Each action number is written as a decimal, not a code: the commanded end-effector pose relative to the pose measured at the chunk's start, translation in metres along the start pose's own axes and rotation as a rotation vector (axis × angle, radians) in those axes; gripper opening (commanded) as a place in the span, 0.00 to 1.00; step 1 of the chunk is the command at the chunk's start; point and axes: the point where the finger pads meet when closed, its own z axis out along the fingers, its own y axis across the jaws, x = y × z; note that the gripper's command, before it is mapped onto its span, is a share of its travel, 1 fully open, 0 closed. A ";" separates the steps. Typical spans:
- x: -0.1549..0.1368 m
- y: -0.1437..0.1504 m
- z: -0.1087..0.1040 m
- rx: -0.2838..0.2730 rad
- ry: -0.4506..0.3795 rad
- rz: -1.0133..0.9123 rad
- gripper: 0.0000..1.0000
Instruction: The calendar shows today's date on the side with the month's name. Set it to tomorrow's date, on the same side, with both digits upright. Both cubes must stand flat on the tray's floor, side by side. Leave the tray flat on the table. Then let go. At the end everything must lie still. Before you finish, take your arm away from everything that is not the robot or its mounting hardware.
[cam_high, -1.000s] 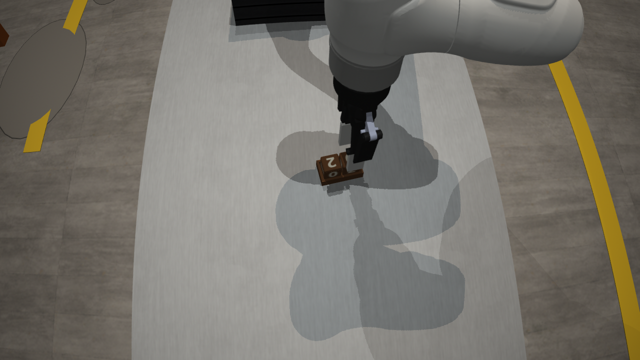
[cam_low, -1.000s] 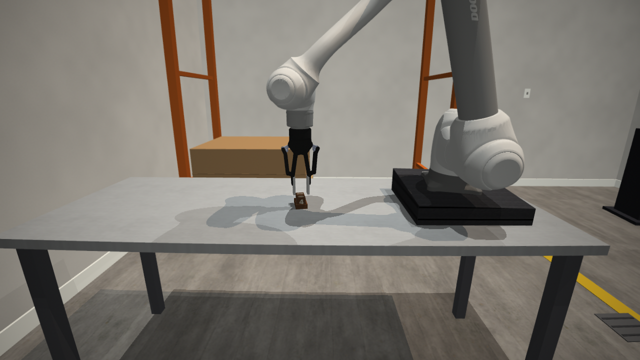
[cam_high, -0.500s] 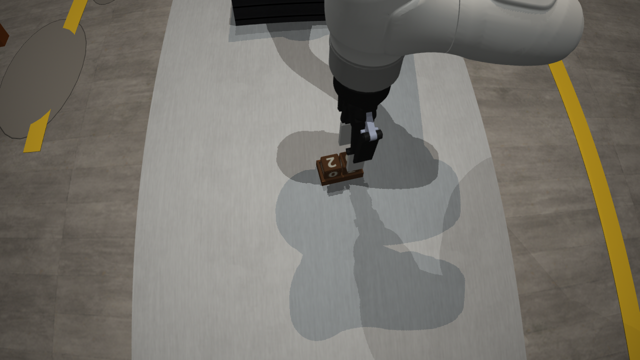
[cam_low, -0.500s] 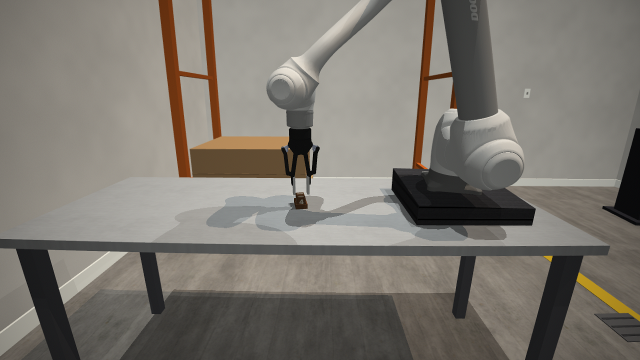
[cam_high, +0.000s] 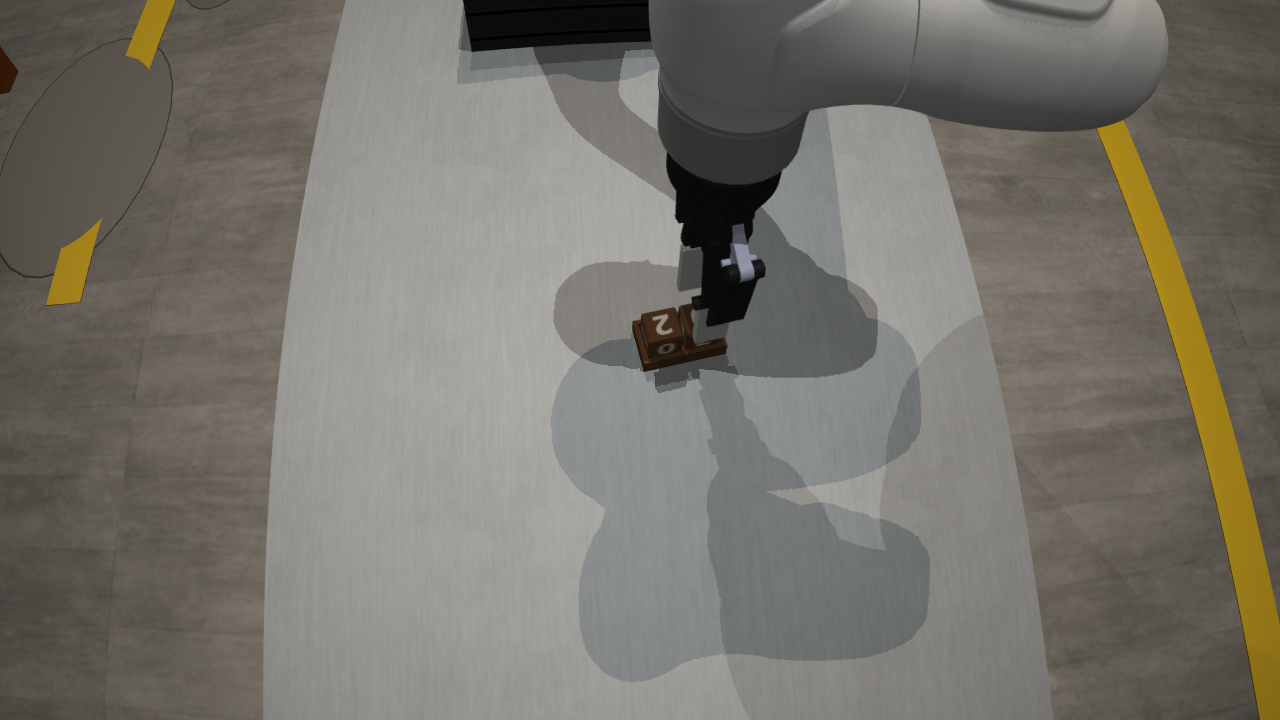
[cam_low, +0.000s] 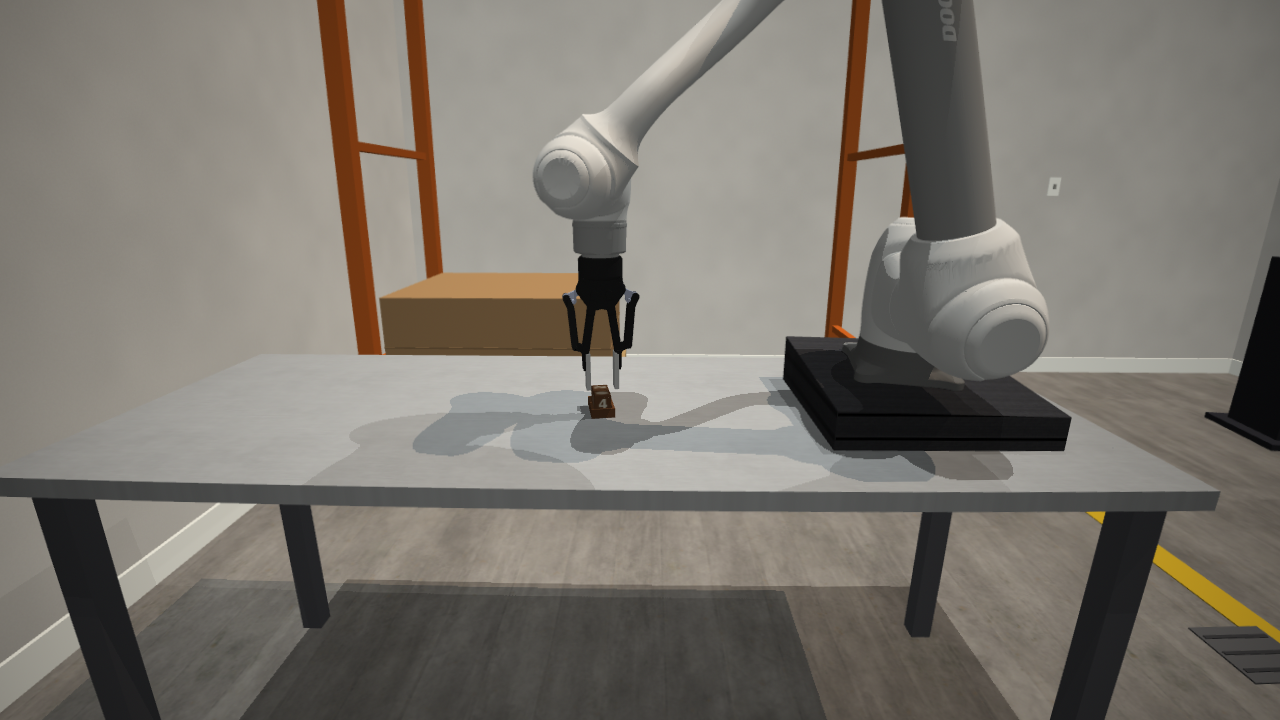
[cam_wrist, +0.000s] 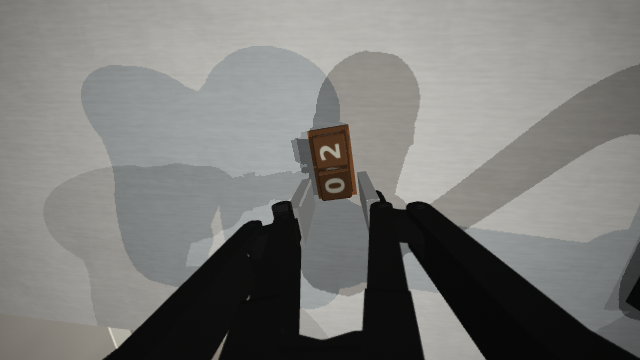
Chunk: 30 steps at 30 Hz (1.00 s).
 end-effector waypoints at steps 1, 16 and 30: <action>-0.003 0.001 0.001 0.002 -0.001 -0.004 0.28; -0.003 0.001 0.004 0.002 -0.001 -0.004 0.28; -0.003 0.001 0.023 0.002 -0.001 -0.004 0.28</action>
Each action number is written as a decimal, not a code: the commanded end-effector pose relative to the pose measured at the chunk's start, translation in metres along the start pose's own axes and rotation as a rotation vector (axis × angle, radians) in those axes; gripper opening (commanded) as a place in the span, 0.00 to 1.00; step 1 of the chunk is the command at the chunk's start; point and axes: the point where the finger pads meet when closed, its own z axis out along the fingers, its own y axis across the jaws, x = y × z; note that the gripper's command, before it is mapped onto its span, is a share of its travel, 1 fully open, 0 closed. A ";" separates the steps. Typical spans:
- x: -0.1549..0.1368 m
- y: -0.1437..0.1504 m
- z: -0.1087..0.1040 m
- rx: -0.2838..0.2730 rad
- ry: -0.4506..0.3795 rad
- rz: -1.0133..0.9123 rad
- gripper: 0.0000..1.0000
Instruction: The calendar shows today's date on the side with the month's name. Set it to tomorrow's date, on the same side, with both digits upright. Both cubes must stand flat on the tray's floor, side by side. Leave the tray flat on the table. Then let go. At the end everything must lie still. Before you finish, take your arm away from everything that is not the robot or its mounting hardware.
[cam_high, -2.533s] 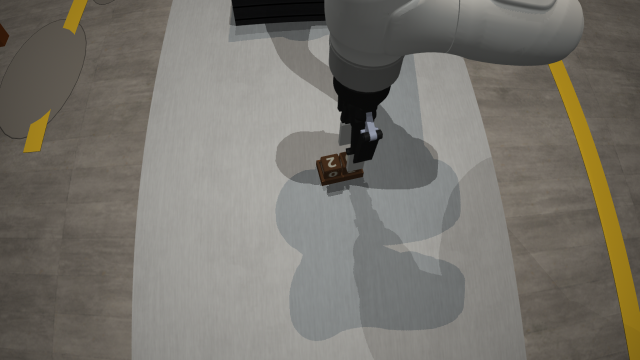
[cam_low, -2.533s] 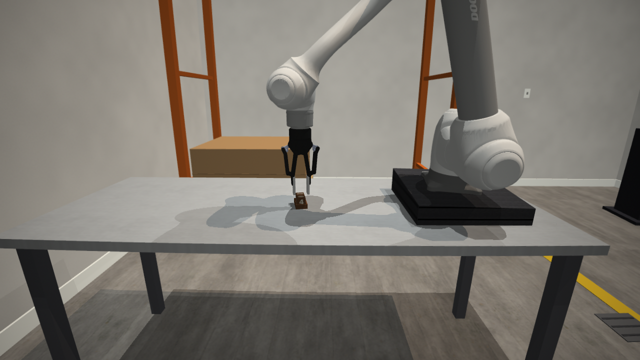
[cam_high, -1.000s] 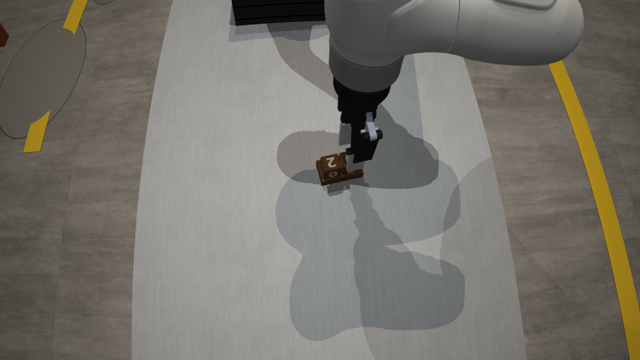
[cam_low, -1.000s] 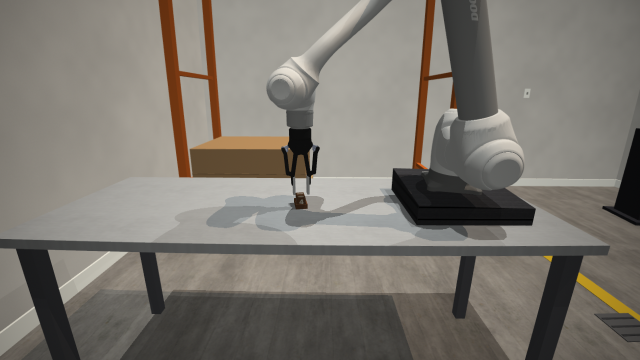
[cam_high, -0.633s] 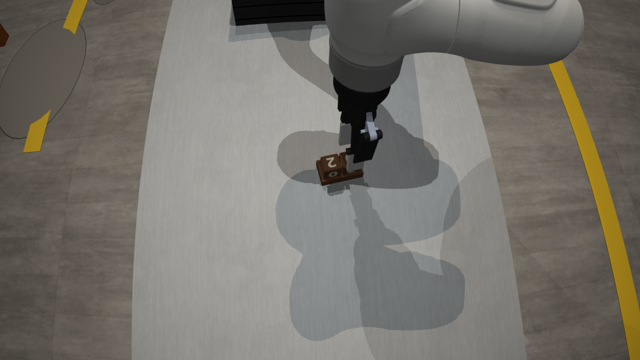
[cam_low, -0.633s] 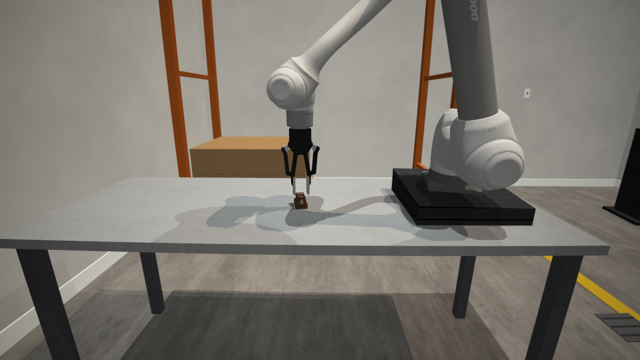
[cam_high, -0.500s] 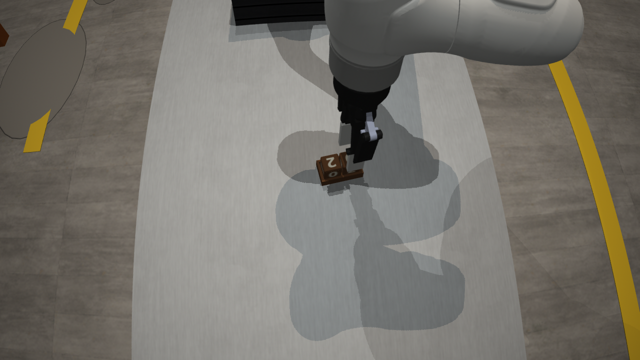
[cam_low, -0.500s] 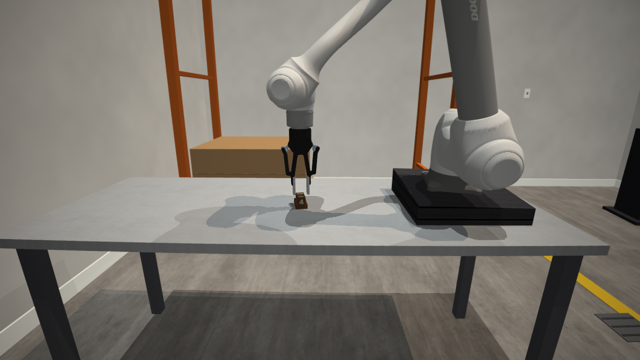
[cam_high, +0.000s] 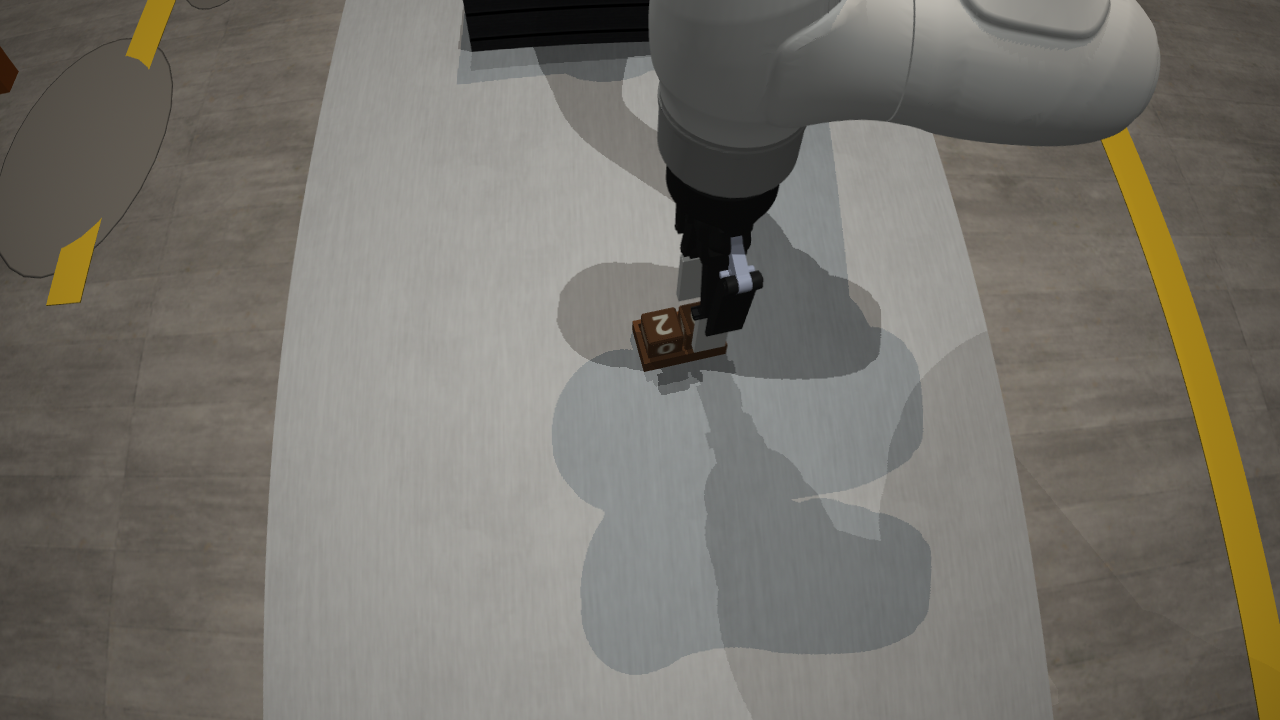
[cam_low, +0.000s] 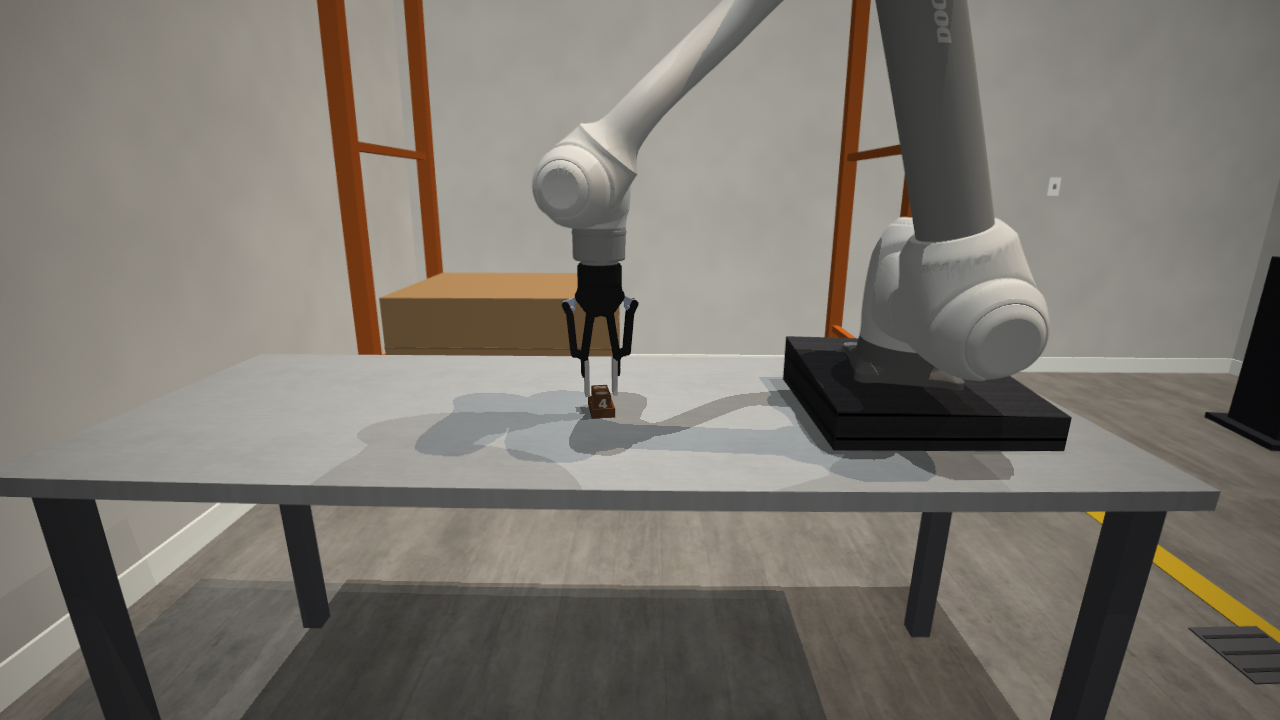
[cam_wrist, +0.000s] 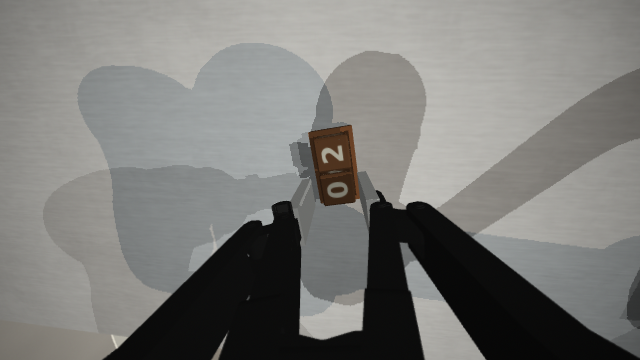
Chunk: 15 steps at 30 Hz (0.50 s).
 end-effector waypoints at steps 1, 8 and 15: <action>-0.003 0.003 0.012 -0.003 -0.002 -0.007 0.28; -0.003 0.003 0.017 -0.003 -0.002 -0.007 0.28; -0.003 0.003 0.018 -0.003 -0.002 -0.007 0.28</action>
